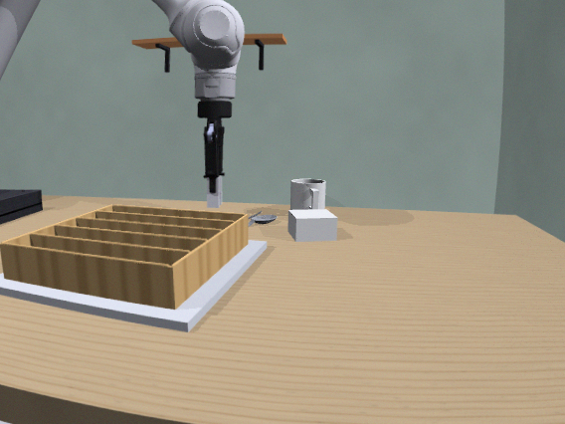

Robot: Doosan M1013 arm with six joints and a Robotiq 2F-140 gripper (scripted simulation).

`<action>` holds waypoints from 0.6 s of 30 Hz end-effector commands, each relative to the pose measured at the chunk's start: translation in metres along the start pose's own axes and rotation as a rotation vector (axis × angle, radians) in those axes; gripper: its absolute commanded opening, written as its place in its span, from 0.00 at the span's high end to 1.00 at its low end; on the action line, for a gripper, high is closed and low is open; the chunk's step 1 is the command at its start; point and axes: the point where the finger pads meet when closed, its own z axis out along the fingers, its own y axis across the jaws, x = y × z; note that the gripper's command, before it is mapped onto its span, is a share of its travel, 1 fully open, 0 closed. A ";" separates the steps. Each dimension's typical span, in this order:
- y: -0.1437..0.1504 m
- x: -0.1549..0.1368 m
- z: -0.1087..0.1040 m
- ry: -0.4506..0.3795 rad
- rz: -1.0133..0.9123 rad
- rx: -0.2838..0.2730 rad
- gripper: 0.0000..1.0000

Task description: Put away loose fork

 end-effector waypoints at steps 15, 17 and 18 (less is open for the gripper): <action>0.000 0.000 0.005 0.000 0.000 0.000 0.82; 0.000 0.000 0.006 0.000 0.000 0.000 0.82; 0.000 0.000 0.007 0.000 0.000 0.000 0.82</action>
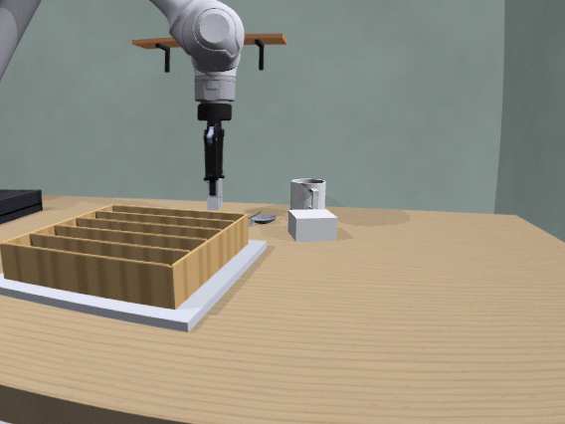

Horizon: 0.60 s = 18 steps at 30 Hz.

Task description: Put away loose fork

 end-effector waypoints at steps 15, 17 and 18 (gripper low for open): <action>0.000 0.000 0.017 0.000 0.000 0.000 0.82; 0.000 0.000 0.019 0.000 0.000 0.000 0.82; 0.000 0.000 0.020 0.000 0.000 0.000 0.82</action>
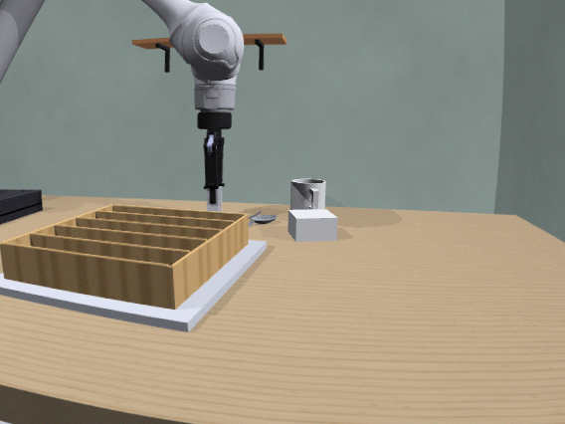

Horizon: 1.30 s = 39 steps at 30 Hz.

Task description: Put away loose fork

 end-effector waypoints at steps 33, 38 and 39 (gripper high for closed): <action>0.000 0.000 0.006 0.000 0.000 0.000 0.97; 0.000 0.000 0.006 0.000 0.000 0.000 0.97; 0.000 0.000 0.006 0.000 0.000 0.000 0.97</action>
